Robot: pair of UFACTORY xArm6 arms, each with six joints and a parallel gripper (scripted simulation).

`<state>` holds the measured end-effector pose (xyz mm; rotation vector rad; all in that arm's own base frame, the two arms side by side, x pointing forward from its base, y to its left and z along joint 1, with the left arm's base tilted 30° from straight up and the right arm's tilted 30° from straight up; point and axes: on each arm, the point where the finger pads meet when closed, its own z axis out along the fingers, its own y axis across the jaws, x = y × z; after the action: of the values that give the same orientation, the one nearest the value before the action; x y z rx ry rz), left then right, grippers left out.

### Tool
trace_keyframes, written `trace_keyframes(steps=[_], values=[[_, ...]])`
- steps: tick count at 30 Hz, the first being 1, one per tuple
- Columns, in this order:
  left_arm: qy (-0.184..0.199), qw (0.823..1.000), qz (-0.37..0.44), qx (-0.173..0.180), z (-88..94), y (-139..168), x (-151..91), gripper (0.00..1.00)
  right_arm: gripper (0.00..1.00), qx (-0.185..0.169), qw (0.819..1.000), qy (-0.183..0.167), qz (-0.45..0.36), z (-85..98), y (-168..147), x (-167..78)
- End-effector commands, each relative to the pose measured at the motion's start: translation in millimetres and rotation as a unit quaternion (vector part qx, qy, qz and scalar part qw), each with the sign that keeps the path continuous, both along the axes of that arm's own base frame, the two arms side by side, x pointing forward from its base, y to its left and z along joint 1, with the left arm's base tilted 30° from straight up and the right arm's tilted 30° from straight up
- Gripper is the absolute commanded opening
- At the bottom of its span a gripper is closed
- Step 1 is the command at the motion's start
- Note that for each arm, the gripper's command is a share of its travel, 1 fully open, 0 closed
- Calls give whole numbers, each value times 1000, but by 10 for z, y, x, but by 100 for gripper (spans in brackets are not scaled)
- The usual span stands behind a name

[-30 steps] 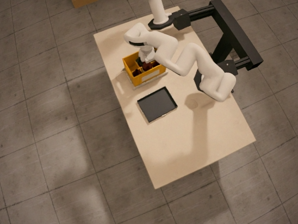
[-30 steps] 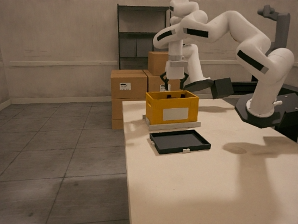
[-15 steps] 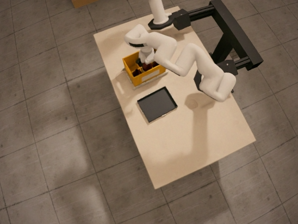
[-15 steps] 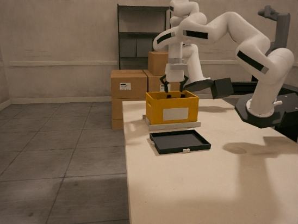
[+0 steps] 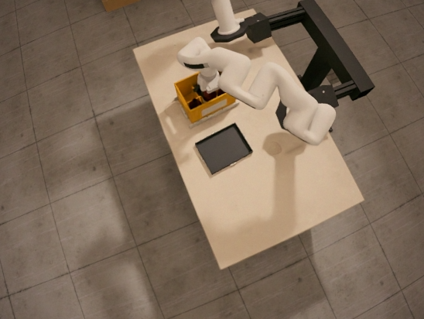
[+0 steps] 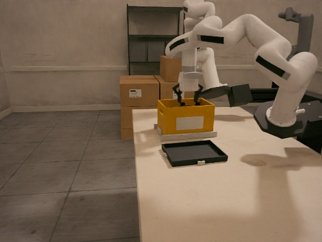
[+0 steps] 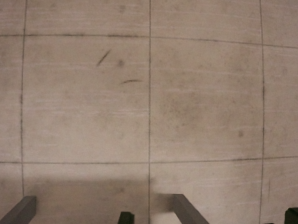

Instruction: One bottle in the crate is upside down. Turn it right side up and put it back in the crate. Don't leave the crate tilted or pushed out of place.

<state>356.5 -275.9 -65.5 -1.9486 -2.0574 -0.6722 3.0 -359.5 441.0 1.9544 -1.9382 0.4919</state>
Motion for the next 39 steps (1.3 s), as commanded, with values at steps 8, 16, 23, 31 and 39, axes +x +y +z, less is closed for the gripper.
trace_keyframes(steps=[8, 16, 23, 31, 39], values=[[-1, 1000, -1, -1, -62, 23, 21, 95, 100, -2, 1000, 0, 0, 19, -1, 0], [-1, 1000, -1, -1, -102, 43, 29, 95, 100, -2, 1000, 0, 0, 19, -1, 0], [-1, 1000, -1, -1, -114, 49, 31, 95, 100, -2, 1000, 0, 0, 19, -1, 0], [-1, 1000, -1, -1, -119, 52, 32, 95, 100, -2, 1000, 0, 0, 19, -1, 0], [-1, 1000, -1, -1, -119, 52, 32, 95, 100, -2, 1000, 0, 0, 19, -1, 0]])
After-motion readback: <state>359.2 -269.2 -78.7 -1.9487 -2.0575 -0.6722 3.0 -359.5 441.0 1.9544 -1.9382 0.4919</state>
